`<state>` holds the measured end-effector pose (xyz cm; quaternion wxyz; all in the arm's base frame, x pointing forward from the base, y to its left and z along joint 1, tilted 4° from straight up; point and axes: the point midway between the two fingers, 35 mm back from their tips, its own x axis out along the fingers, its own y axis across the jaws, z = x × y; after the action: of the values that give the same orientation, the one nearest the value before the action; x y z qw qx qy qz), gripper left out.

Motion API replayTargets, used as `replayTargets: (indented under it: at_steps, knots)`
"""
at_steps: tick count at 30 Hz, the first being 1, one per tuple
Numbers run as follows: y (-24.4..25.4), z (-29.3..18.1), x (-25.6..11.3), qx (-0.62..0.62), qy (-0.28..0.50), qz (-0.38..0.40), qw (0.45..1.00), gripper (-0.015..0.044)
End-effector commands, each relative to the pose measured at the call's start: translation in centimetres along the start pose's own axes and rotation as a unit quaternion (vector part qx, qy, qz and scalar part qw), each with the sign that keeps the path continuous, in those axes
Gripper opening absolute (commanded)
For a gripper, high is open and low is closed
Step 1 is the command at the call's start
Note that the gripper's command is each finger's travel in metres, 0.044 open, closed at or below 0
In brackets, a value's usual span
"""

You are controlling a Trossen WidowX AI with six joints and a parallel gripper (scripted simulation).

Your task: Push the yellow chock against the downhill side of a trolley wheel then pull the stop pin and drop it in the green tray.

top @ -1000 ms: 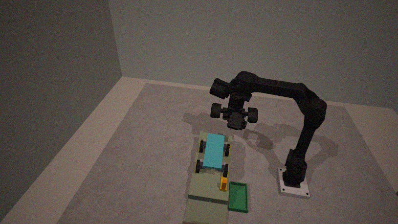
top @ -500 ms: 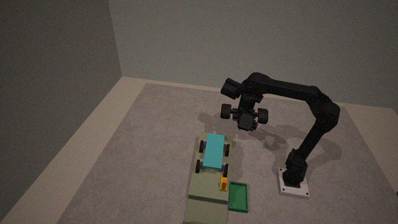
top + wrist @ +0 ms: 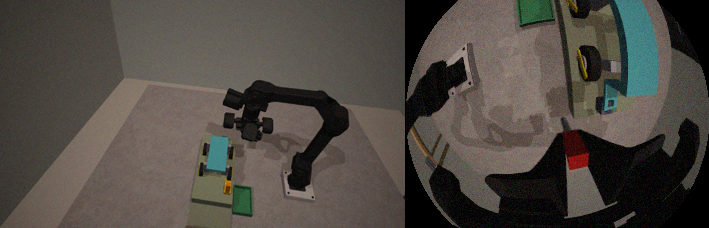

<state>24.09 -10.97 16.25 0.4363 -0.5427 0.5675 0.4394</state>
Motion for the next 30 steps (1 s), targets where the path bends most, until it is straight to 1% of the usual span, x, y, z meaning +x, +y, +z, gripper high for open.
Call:
replayTargets:
  at_steps: [1, 30]
  knots:
    - [0.1, 1.7, -0.2, 0.000, 0.002, 0.001, 1.000, 0.0000]
    - [0.0, 11.9, -1.7, 0.000, -0.002, 0.001, 1.000, 0.0000]
